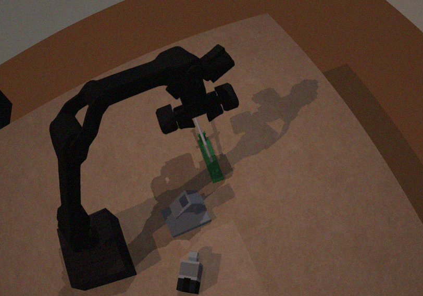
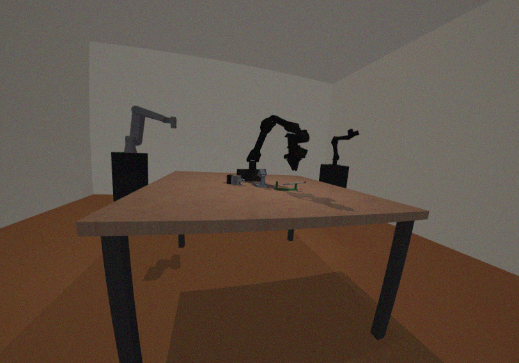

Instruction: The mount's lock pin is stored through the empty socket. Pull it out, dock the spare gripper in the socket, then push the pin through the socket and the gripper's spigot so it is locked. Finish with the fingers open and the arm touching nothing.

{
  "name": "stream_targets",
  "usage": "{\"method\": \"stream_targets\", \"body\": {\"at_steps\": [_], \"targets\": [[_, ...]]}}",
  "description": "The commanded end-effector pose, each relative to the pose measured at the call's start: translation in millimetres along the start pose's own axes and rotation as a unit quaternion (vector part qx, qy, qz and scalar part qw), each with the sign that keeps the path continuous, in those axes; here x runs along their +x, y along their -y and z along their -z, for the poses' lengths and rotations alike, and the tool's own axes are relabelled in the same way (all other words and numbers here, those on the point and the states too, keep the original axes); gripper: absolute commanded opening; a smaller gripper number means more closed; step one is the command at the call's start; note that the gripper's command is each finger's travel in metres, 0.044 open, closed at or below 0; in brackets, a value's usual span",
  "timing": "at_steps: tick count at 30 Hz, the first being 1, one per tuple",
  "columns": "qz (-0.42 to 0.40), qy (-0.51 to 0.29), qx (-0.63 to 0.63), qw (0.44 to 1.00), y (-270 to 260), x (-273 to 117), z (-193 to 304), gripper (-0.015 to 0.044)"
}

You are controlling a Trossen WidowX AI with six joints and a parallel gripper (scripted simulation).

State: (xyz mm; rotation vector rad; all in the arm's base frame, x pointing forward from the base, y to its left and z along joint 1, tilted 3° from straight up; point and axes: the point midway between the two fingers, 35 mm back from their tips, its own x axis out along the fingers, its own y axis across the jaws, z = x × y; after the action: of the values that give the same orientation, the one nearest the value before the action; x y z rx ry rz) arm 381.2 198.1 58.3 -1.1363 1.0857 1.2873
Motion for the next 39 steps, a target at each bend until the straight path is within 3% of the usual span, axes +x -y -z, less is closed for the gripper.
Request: {"method": "stream_targets", "body": {"at_steps": [1,39], "targets": [[-0.013,-0.007,-0.001,1.0,-7,39,9,0.018],[-0.013,-0.007,-0.001,1.0,-8,93,17,0.018]]}}
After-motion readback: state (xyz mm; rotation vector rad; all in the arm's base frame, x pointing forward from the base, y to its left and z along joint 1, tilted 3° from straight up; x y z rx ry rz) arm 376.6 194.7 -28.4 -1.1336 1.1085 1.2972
